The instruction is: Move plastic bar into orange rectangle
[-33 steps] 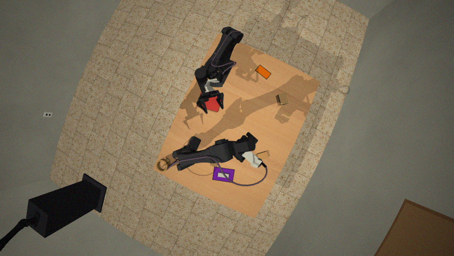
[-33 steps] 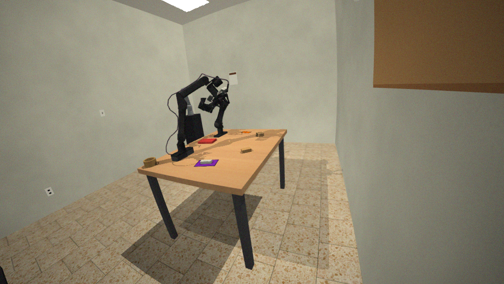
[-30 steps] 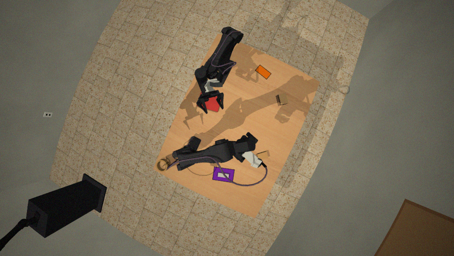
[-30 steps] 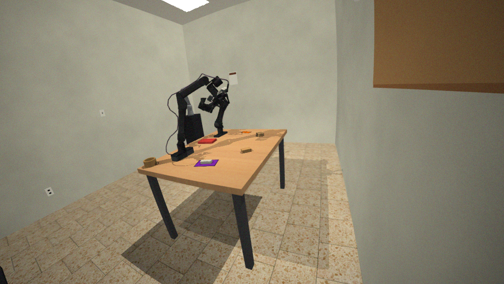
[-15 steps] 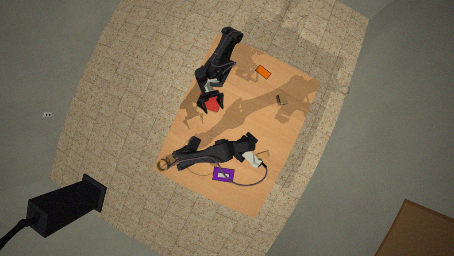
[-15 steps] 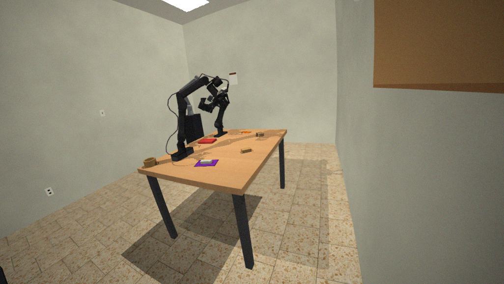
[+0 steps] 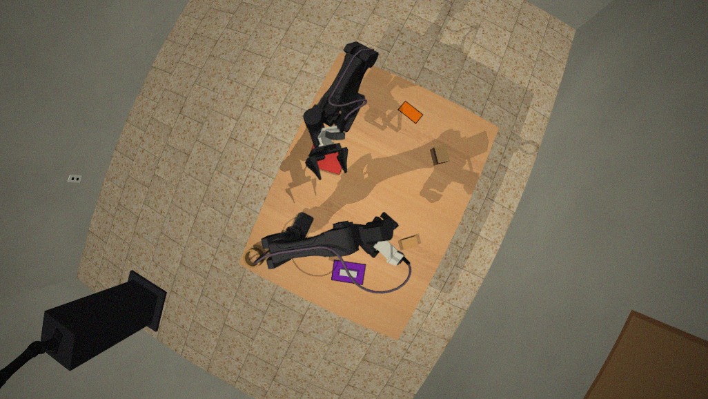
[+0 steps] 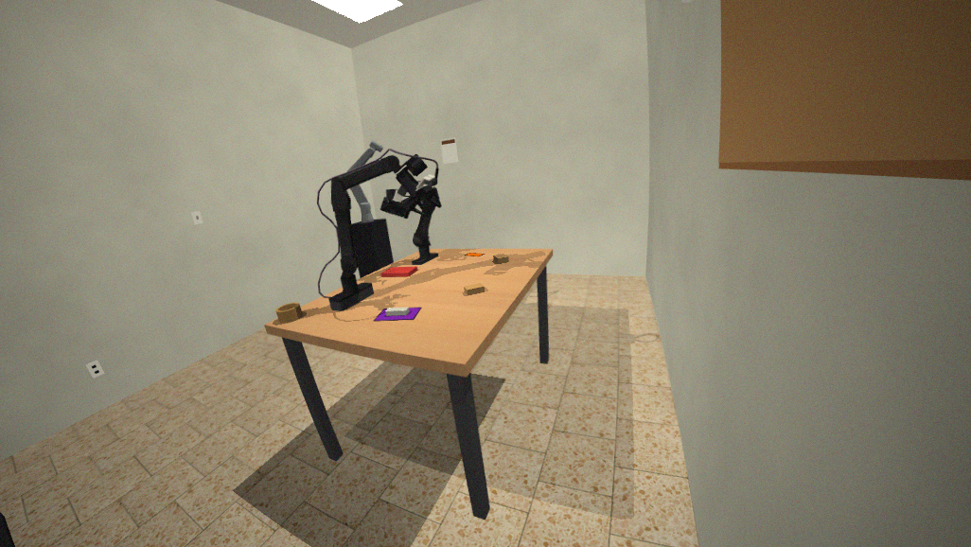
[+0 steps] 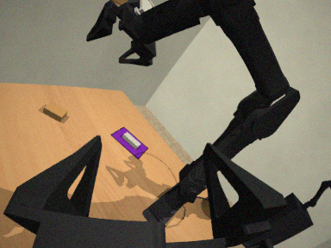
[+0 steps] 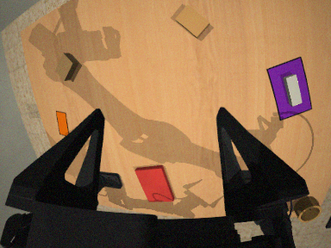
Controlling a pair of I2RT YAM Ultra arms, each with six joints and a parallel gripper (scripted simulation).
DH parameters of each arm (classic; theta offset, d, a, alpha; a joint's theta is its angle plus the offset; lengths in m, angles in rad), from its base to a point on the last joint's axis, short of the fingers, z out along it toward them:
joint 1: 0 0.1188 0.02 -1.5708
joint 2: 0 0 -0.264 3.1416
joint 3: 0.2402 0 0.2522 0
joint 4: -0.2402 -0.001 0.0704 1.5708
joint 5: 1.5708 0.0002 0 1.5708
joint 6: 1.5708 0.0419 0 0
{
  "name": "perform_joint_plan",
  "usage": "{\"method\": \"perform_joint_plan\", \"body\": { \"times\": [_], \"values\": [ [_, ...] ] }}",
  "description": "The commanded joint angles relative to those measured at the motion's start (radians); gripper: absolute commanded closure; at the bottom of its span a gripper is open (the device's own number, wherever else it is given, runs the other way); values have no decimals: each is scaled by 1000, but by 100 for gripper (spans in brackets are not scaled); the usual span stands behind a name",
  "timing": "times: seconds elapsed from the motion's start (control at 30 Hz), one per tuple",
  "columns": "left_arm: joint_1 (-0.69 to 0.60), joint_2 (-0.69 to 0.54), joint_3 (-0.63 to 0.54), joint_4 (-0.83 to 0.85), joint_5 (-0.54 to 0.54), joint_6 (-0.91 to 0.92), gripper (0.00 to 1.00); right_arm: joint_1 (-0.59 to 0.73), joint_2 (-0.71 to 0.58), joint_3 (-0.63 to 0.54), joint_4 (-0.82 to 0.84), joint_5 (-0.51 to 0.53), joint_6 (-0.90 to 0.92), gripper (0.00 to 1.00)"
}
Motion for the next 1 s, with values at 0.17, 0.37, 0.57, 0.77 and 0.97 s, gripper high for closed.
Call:
{"method": "perform_joint_plan", "body": {
  "times": [0.17,0.37,0.57,0.77,0.97],
  "values": [
    [122,148,97,-36,257,180,0,-67,-184,-308,215,48,-98,0],
    [287,341,203,-58,505,338,0,-153,-348,-622,407,68,-204,0],
    [387,457,275,-75,661,431,0,-229,-449,-819,562,55,-307,0],
    [505,591,374,-117,823,516,0,-391,-593,-1127,817,8,-479,0],
    [546,640,415,-134,846,522,0,-562,-673,-1352,1028,-63,-621,0]
  ]
}}
